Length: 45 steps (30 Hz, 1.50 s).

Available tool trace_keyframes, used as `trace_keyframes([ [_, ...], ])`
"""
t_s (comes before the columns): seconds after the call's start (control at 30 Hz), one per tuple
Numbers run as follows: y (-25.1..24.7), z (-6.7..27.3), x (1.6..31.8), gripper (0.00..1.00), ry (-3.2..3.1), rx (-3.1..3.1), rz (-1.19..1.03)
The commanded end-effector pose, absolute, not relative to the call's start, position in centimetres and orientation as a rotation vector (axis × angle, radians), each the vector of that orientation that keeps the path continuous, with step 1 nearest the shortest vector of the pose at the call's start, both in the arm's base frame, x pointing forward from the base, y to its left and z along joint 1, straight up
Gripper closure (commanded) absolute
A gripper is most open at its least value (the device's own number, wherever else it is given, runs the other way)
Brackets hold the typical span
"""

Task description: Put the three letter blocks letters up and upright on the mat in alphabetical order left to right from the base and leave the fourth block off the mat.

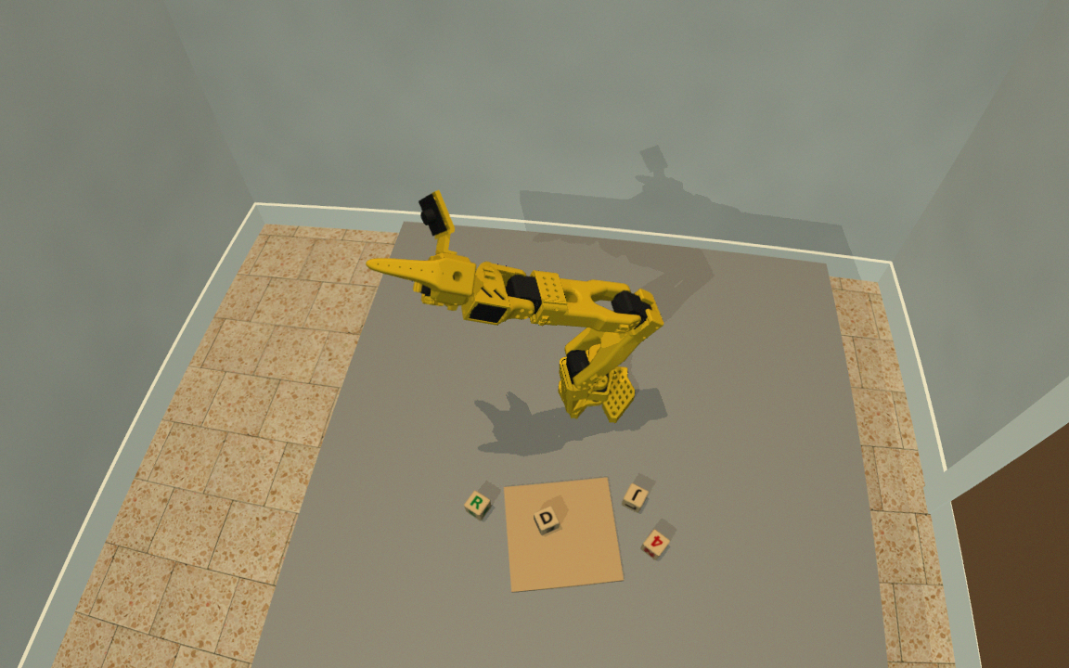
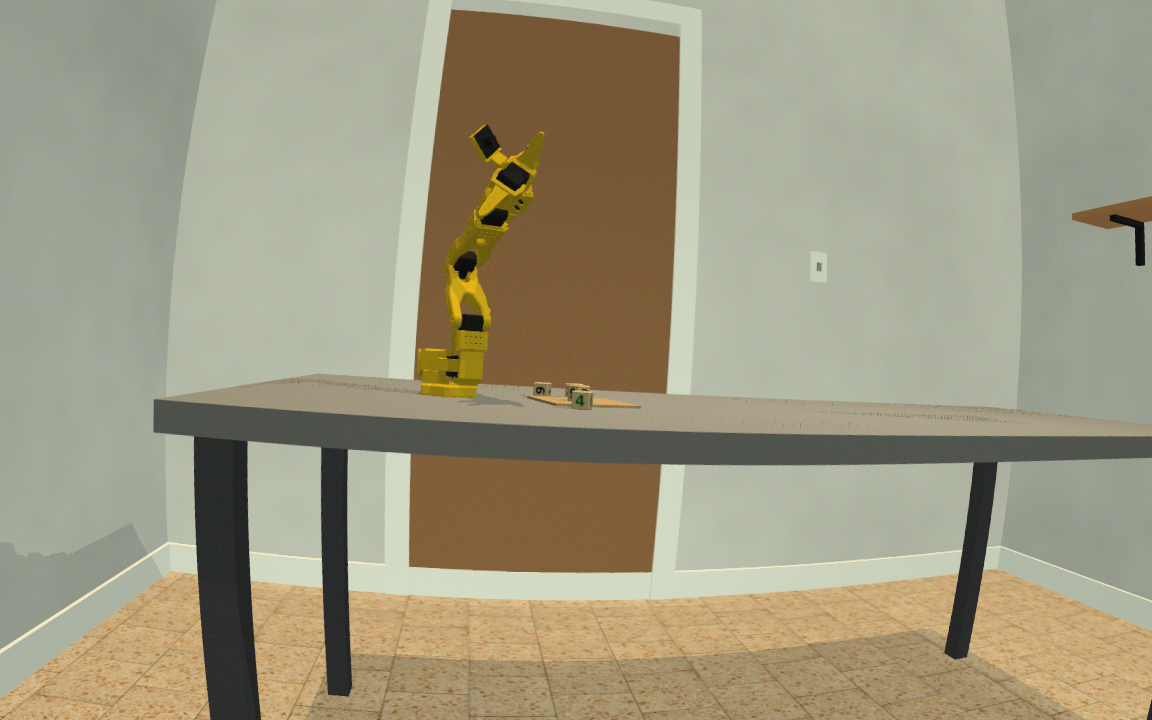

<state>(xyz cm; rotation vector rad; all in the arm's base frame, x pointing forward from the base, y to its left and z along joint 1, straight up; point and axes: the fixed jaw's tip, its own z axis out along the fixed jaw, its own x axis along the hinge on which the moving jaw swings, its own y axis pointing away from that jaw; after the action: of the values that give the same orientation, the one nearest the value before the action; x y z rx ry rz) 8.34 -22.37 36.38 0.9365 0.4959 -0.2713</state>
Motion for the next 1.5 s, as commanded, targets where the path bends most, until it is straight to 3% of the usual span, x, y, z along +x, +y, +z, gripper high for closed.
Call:
trace_keyframes([
  [0.0, -20.3, 38.6, 7.6, 0.0, 0.448, 0.847, -0.276],
  [1.47, -15.2, 41.6, 5.9, 0.0, 0.361, 0.678, -0.284],
])
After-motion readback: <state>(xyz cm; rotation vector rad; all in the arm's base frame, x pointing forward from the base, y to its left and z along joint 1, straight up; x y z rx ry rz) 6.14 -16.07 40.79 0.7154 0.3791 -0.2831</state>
